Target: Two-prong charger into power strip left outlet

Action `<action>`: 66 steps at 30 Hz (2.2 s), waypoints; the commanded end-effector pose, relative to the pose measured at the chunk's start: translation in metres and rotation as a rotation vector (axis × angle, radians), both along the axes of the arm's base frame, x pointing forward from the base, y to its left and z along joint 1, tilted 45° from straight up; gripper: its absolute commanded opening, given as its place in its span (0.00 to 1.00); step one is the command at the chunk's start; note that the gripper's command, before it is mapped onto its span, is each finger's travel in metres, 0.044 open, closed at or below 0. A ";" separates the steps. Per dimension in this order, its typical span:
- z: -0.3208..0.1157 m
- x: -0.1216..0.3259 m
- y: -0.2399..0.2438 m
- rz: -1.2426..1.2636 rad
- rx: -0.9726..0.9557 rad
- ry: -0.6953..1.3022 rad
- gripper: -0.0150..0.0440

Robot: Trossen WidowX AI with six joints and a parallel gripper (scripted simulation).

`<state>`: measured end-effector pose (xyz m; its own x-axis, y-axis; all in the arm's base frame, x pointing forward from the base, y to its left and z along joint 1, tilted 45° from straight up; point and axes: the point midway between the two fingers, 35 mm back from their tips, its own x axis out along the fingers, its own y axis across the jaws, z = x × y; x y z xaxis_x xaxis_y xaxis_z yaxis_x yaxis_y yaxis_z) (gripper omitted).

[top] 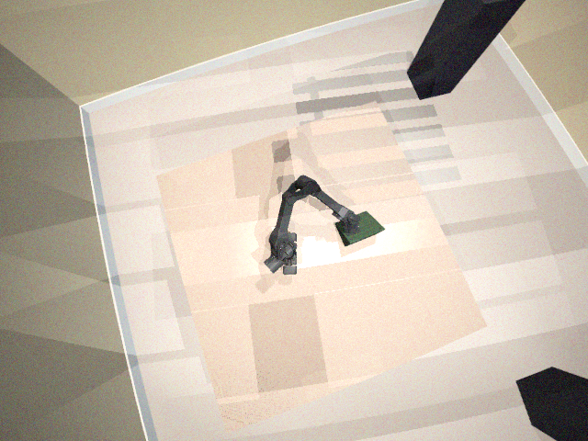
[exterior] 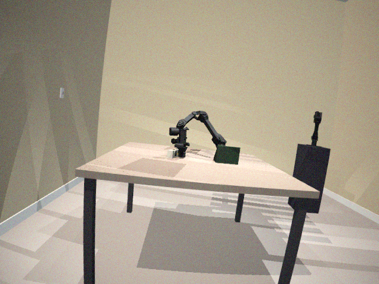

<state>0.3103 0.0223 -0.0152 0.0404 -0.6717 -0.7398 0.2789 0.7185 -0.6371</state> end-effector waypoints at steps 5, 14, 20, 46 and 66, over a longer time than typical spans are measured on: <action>0.001 0.002 0.000 0.005 -0.004 -0.003 0.25; 0.000 0.000 0.000 0.000 0.000 0.000 0.25; 0.001 0.002 0.000 0.003 -0.002 -0.002 0.25; 0.003 0.005 0.000 0.005 -0.004 -0.003 0.25; 0.003 0.007 -0.001 0.005 -0.004 -0.003 0.25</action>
<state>0.3150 0.0217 -0.0137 0.0406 -0.6717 -0.7397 0.2791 0.7185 -0.6371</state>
